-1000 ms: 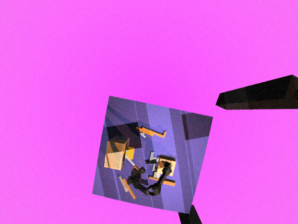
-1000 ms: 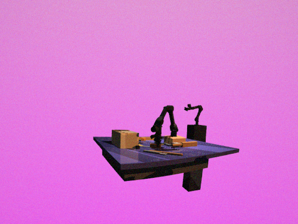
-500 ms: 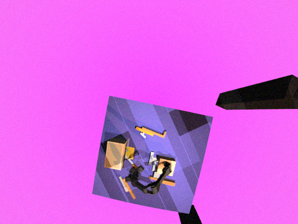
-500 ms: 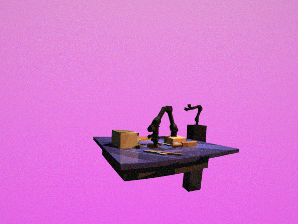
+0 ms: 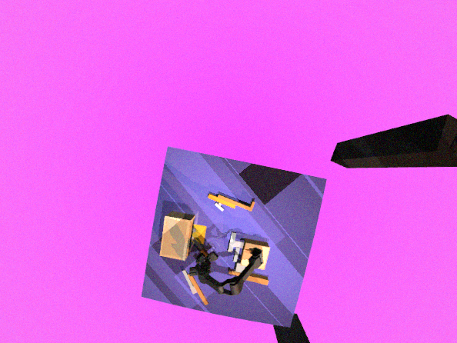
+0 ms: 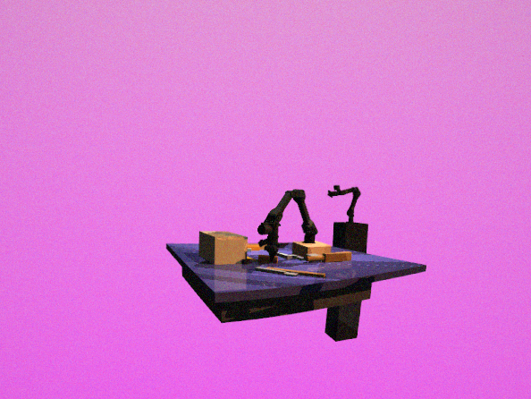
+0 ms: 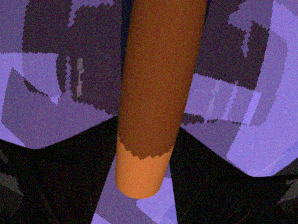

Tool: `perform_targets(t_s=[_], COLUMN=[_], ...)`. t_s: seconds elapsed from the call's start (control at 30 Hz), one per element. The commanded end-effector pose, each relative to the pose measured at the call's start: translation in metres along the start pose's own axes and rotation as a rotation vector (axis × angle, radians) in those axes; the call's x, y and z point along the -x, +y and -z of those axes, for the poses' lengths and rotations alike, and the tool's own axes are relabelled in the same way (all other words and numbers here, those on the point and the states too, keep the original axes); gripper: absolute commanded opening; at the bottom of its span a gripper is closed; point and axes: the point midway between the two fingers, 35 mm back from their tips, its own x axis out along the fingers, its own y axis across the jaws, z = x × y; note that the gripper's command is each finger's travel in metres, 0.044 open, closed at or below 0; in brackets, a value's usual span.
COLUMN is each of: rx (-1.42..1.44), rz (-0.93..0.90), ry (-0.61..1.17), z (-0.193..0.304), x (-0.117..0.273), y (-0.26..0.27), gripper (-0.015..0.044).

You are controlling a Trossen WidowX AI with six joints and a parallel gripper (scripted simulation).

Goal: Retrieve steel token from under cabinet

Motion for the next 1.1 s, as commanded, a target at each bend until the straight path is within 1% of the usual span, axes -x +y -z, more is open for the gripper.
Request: perform_targets(t_s=[0.0, 0.3, 1.07], rx=[0.0, 0.0, 0.0], rz=[-0.002, -0.002, 0.0], ry=[-0.003, -0.003, -0.003], z=[-0.008, -0.014, -0.014], x=[0.0, 0.0, -0.002], y=[0.001, -0.001, -0.027], gripper=[0.0, 0.0, 0.0])
